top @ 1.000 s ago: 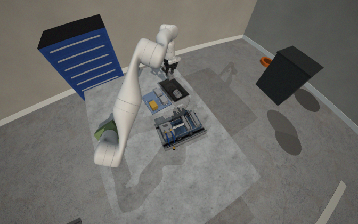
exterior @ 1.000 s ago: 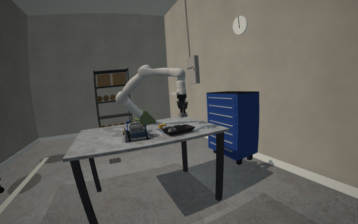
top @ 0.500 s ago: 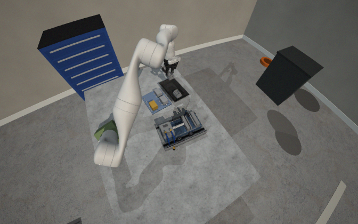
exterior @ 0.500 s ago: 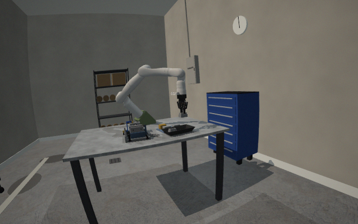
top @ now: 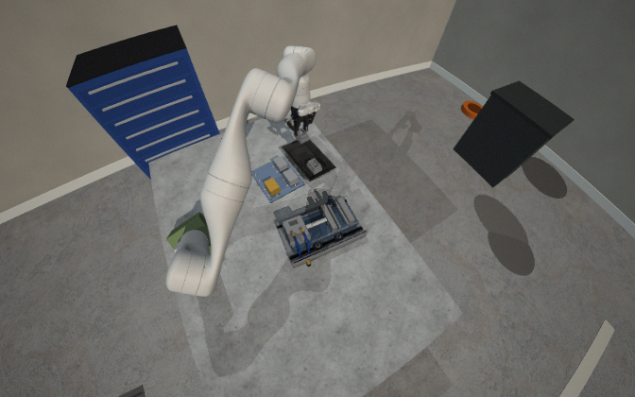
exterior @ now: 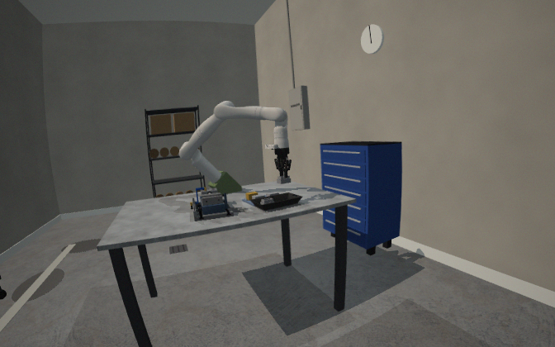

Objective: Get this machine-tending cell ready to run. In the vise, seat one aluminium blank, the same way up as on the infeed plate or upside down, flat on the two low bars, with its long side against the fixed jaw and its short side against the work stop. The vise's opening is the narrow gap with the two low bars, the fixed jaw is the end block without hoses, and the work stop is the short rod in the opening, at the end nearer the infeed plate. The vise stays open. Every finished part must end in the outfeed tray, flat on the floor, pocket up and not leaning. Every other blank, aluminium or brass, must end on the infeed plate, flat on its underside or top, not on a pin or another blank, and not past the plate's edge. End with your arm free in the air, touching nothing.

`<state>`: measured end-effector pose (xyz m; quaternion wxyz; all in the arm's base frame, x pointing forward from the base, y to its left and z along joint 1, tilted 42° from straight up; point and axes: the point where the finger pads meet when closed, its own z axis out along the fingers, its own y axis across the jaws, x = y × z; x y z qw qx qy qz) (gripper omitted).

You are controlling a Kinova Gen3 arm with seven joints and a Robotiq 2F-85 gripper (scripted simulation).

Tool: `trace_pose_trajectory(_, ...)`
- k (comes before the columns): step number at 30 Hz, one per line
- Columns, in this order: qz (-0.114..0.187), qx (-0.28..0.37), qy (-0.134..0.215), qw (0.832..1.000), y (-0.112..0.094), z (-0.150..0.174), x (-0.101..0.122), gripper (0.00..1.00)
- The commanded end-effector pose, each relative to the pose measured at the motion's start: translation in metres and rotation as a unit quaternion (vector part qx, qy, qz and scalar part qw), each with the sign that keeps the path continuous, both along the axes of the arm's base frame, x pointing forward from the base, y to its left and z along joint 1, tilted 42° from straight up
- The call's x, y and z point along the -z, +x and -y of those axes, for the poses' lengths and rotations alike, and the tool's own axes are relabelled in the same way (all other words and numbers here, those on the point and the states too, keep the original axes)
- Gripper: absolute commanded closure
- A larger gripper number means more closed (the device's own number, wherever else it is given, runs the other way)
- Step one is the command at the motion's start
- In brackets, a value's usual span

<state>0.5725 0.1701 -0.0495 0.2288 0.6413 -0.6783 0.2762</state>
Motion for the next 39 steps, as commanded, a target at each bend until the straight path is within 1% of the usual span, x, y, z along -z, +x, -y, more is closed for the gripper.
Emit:
trace_pose_trajectory(1,0.0,0.0,0.0,1.0,0.0,0.001,0.001,1.0)
trace_pose_trajectory(14,0.0,0.0,0.0,1.0,0.001,0.013,0.014,1.0)
trace_pose_trajectory(39,0.0,0.0,0.0,1.0,0.003,0.044,0.049,1.0)
